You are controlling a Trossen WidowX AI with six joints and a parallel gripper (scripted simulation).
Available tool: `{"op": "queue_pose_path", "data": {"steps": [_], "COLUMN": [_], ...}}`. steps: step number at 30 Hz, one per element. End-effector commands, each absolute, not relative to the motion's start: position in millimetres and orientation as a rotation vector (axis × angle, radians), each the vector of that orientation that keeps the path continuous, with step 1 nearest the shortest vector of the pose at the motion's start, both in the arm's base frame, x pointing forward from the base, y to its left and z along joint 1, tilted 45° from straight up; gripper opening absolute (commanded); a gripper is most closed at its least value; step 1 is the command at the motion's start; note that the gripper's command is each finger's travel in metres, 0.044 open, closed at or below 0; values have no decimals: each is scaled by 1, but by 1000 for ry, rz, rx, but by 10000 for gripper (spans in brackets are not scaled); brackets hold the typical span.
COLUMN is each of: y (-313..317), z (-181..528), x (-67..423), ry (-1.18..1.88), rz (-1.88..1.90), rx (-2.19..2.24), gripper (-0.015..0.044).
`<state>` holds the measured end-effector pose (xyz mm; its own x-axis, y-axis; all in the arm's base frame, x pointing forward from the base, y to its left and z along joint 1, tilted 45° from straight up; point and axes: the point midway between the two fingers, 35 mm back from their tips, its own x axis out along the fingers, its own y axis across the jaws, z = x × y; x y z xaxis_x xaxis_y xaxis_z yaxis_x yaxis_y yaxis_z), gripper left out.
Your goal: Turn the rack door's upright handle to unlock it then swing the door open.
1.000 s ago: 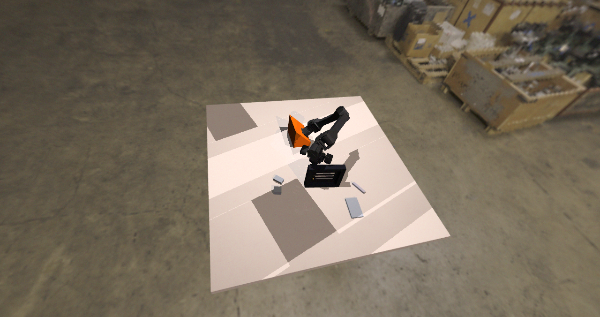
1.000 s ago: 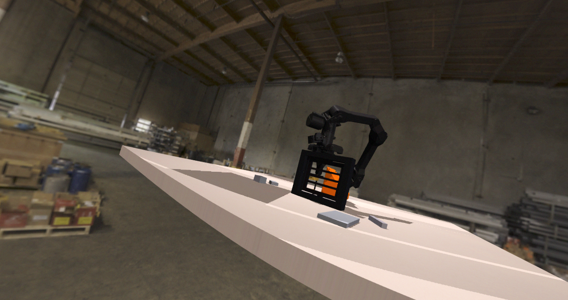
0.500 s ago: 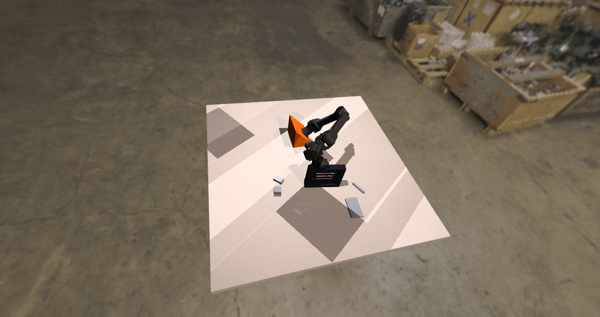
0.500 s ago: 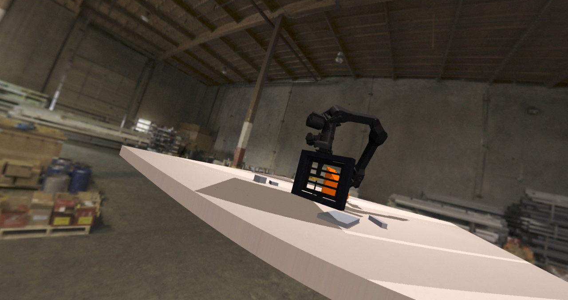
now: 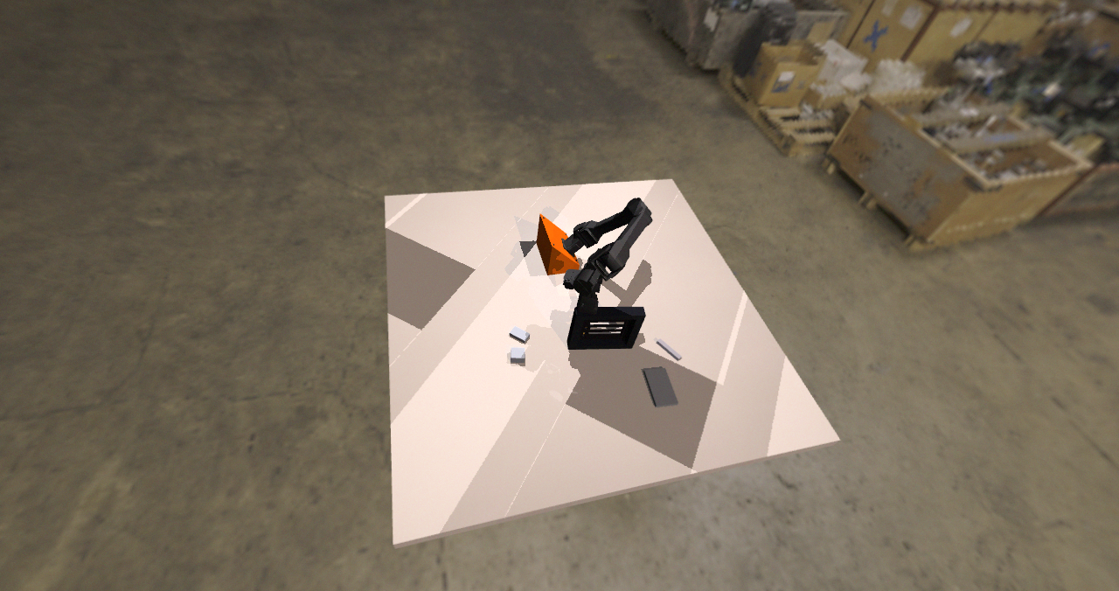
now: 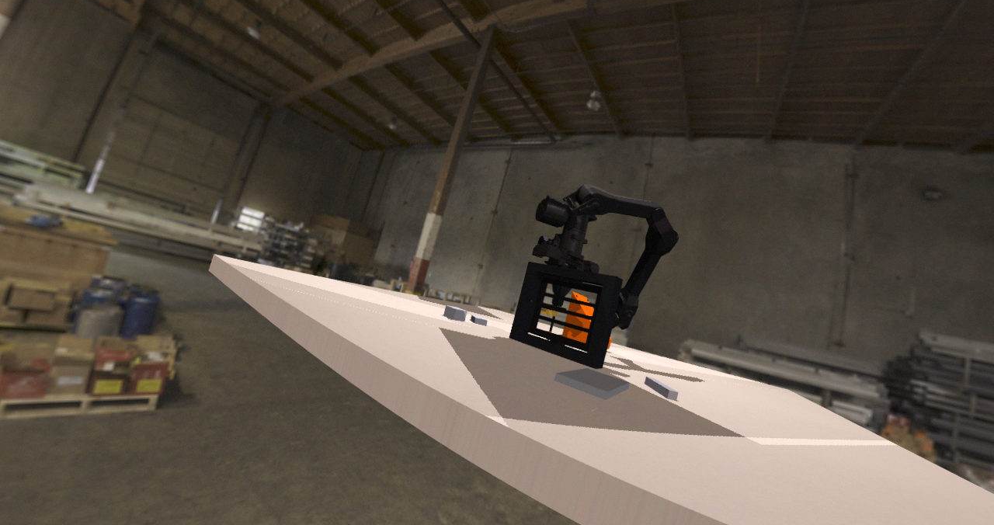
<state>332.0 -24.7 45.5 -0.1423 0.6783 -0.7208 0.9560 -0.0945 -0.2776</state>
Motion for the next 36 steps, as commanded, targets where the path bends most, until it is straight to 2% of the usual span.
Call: {"op": "queue_pose_path", "data": {"steps": [1, 10, 20, 21, 36], "y": [-24, -24, -24, -24, -24], "z": [46, 46, 46, 46, 46], "x": [332, 332, 332, 332, 332], "ry": [1816, 1816, 1816, 1816, 1895], "rz": [-1180, -1180, -1180, -1180, -468], "rx": [1829, 1829, 1829, 1829, 1428], "gripper": [25, 25, 287, 297, 297]}}
